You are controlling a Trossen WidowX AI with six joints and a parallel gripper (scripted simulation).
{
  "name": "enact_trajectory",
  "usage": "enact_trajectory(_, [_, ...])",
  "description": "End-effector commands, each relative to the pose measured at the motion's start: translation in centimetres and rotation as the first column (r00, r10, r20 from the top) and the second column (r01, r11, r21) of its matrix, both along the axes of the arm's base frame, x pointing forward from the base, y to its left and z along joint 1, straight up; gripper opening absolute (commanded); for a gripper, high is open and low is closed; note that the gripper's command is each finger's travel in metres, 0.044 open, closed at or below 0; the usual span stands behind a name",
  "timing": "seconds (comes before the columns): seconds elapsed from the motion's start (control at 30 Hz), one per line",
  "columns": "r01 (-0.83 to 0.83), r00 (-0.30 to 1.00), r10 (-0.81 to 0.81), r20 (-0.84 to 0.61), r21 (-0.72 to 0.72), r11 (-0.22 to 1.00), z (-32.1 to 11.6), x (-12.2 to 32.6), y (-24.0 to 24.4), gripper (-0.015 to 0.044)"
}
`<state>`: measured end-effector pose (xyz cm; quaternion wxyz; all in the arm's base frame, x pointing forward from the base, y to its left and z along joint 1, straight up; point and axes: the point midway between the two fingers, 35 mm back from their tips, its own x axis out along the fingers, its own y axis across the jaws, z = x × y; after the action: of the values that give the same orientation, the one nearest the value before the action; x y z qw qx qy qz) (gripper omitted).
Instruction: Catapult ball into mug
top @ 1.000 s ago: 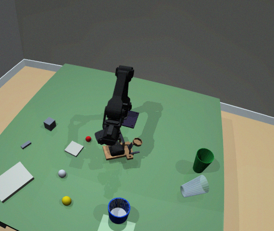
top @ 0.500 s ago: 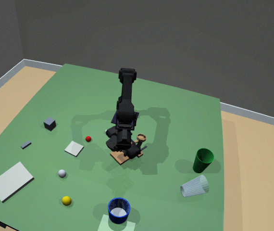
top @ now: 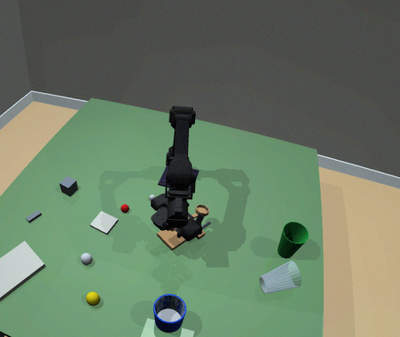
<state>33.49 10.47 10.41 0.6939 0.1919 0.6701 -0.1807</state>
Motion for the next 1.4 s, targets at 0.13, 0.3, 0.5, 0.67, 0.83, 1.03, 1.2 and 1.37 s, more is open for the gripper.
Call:
enact_trajectory(0.13, [-0.004,1.000,0.004,-0.002,0.005,1.000,-1.4,0.0,0.1,0.0000])
enact_trajectory(0.3, [-0.004,1.000,0.004,-0.002,0.005,1.000,-2.2,0.1,0.1,0.0000])
enact_trajectory(0.5, [-0.004,1.000,0.004,-0.002,0.005,1.000,-3.2,0.0,0.1,0.0000])
enact_trajectory(0.67, [-0.001,1.000,0.001,-0.002,-0.001,1.000,-3.0,0.1,0.1,0.0000])
enact_trajectory(0.83, [-0.001,1.000,0.001,-0.002,-0.001,1.000,-3.0,0.1,0.1,0.0053])
enact_trajectory(1.03, [-0.001,1.000,0.001,-0.002,-0.001,1.000,-3.0,0.1,0.1,0.0210])
enact_trajectory(1.2, [-0.001,1.000,0.001,-0.002,-0.001,1.000,-3.0,0.1,0.1,0.0341])
enact_trajectory(1.37, [-0.001,1.000,0.001,-0.003,-0.001,1.000,0.5,0.3,0.1,0.0440])
